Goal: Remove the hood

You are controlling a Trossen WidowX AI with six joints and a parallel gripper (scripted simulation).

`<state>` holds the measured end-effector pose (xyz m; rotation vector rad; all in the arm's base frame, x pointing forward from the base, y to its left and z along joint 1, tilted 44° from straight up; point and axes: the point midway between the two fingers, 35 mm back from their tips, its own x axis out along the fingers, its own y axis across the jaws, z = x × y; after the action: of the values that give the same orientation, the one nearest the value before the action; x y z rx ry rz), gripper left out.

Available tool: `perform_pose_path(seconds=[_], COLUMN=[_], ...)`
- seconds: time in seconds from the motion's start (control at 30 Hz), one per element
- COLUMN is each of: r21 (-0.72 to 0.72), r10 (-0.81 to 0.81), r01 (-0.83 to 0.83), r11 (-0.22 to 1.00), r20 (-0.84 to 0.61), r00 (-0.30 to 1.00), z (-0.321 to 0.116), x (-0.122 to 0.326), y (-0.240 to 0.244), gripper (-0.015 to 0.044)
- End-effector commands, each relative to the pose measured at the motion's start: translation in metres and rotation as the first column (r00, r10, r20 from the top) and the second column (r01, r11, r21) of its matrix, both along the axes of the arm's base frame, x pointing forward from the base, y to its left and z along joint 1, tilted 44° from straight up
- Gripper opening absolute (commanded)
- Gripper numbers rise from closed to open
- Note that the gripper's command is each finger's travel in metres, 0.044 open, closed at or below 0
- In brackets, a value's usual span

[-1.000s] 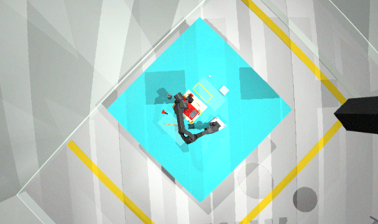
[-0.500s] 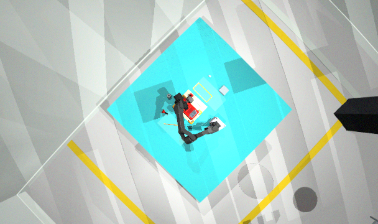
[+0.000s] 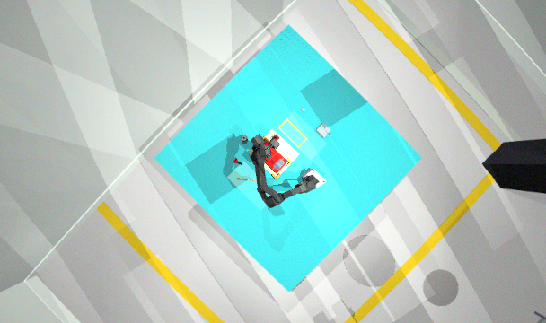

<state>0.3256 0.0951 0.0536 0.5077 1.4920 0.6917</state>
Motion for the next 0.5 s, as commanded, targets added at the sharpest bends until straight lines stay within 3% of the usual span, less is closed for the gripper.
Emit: perform_pose_path(seconds=[0.0,0.1,0.4,0.47], r21=[0.0,0.0,0.0,0.0], r10=[0.0,0.0,0.0,0.0], r01=[0.0,0.0,0.0,0.0], r11=[1.0,1.0,1.0,1.0], r20=[0.0,0.0,0.0,0.0], r00=[1.0,1.0,1.0,1.0], z=[0.0,0.0,0.0,0.0002], x=[0.0,0.0,0.0,0.0], y=[0.0,0.0,0.0,-0.0002], gripper=[0.0414,0.0335,0.0275,0.0222])
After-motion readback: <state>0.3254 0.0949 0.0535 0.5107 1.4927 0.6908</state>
